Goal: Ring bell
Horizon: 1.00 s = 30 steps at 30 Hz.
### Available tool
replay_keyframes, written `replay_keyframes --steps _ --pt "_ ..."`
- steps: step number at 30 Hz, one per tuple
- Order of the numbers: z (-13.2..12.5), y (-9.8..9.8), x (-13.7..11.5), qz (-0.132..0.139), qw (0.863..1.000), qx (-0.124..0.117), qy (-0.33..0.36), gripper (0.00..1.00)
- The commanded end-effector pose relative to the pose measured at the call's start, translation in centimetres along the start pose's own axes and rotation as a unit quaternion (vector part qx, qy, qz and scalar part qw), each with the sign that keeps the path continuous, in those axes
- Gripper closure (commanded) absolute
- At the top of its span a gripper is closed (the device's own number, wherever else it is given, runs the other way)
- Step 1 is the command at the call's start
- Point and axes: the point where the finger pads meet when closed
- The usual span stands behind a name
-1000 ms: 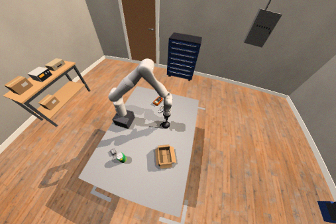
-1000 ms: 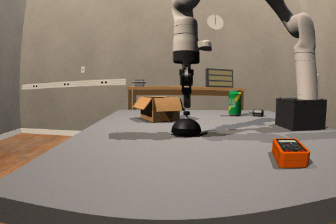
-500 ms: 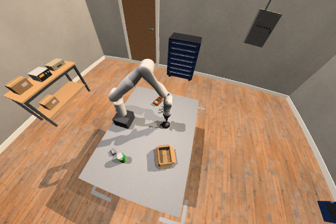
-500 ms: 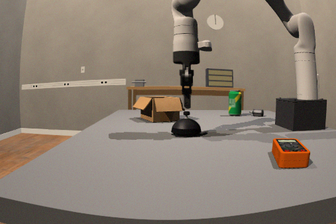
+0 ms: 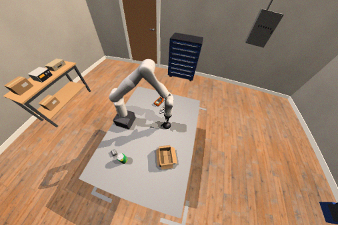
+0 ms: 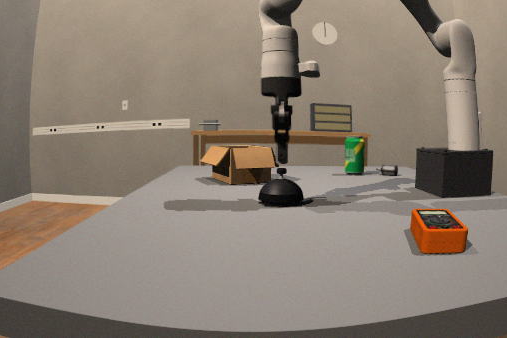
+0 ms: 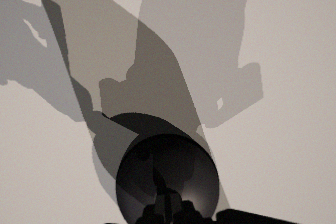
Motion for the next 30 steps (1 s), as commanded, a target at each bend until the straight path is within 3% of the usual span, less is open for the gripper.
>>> replay_keyframes --steps 1,30 --pt "0.01 -0.08 0.06 -0.001 1.000 0.000 0.000 0.90" --pt "0.01 0.92 0.07 -0.001 1.000 0.000 0.000 0.90"
Point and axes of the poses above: the point where the finger pads meet when closed, its own y axis out along the fingers, its own z axis across the jaws, x = y × z, and after that the axes turned 9 degrees about -y, right-handed
